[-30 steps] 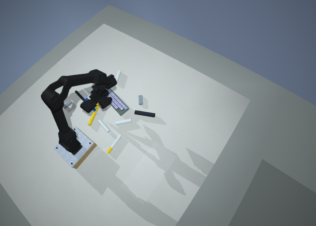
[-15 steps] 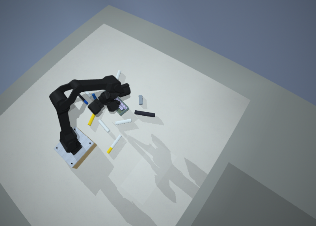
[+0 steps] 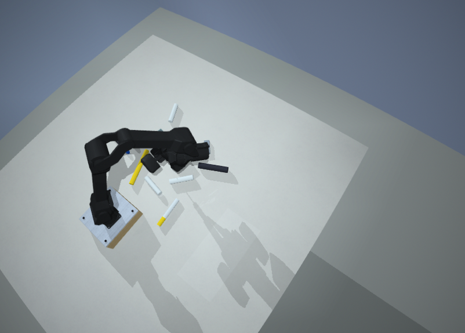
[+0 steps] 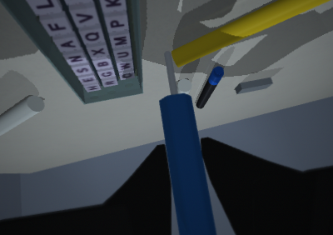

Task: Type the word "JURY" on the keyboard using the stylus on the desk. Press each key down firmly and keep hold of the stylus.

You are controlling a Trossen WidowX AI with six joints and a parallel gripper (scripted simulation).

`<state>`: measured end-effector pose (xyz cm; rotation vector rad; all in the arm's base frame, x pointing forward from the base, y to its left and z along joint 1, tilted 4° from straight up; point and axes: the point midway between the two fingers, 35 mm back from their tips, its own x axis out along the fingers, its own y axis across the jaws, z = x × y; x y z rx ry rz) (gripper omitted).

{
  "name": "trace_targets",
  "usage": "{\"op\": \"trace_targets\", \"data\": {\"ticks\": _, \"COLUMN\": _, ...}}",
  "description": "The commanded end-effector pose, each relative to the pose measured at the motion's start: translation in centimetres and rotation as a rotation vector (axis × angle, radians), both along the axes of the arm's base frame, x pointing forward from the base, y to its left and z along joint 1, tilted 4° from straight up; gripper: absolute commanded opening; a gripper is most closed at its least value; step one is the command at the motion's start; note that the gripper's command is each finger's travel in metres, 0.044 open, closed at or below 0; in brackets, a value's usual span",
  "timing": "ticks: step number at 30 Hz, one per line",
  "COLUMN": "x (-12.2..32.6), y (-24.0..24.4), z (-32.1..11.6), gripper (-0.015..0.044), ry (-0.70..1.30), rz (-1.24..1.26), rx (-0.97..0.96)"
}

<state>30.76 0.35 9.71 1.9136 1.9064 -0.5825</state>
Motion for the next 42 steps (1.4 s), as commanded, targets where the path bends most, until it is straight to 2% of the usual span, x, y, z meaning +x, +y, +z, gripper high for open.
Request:
{"op": "trace_targets", "data": {"ticks": 1, "x": 0.7, "y": -1.7, "z": 0.4, "gripper": 0.0, "ry": -0.046, "rz": -0.068, "rx": 0.059}}
{"op": "trace_targets", "data": {"ticks": 8, "x": 1.1, "y": -2.9, "z": 0.7, "gripper": 0.0, "ry": -0.084, "rz": -0.114, "rx": 0.09}}
{"op": "trace_targets", "data": {"ticks": 16, "x": 1.2, "y": -2.7, "z": -2.6, "gripper": 0.0, "ry": -0.084, "rz": -0.114, "rx": 0.091}}
{"op": "trace_targets", "data": {"ticks": 35, "x": 1.2, "y": -2.7, "z": -2.6, "gripper": 0.0, "ry": -0.084, "rz": -0.114, "rx": 0.091}}
{"op": "trace_targets", "data": {"ticks": 38, "x": 1.5, "y": -2.8, "z": -2.8, "gripper": 0.0079, "ry": -0.084, "rz": -0.114, "rx": 0.091}}
{"op": "trace_targets", "data": {"ticks": 42, "x": 1.5, "y": -2.8, "z": -2.9, "gripper": 0.0081, "ry": -0.084, "rz": -0.114, "rx": 0.091}}
